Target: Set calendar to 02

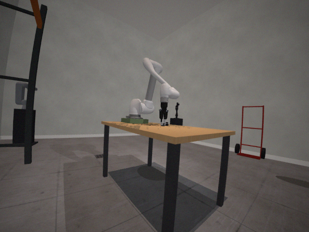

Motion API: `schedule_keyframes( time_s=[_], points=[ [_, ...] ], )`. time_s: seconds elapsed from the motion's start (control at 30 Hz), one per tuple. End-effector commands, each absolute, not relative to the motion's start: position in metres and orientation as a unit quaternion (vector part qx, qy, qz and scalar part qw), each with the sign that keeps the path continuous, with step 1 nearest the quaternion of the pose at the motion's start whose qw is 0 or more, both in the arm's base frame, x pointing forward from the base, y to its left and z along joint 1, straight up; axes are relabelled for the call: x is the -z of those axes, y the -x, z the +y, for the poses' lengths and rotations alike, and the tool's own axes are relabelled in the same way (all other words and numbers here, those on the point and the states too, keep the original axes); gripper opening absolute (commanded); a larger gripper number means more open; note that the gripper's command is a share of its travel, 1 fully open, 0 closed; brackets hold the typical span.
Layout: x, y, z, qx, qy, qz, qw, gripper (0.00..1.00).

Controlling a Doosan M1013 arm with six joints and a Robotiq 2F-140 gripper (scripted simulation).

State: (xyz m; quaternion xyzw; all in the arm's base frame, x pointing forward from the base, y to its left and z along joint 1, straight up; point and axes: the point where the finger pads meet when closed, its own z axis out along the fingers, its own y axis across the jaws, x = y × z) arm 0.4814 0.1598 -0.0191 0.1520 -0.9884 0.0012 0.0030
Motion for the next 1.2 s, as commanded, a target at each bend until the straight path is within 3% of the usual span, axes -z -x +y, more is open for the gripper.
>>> schedule_keyframes(
  time_s=[0.0,0.43,0.47,1.17],
  points=[
    [0.0190,-0.4814,0.1599,-0.001,-0.152,-0.988,0.003,0.35],
    [0.0190,-0.4814,0.1599,-0.001,-0.152,-0.988,0.003,0.35],
    [0.0190,-0.4814,0.1599,-0.001,-0.152,-0.988,0.003,0.24],
    [0.0190,-0.4814,0.1599,-0.001,-0.152,-0.988,0.003,0.24]
  ],
)
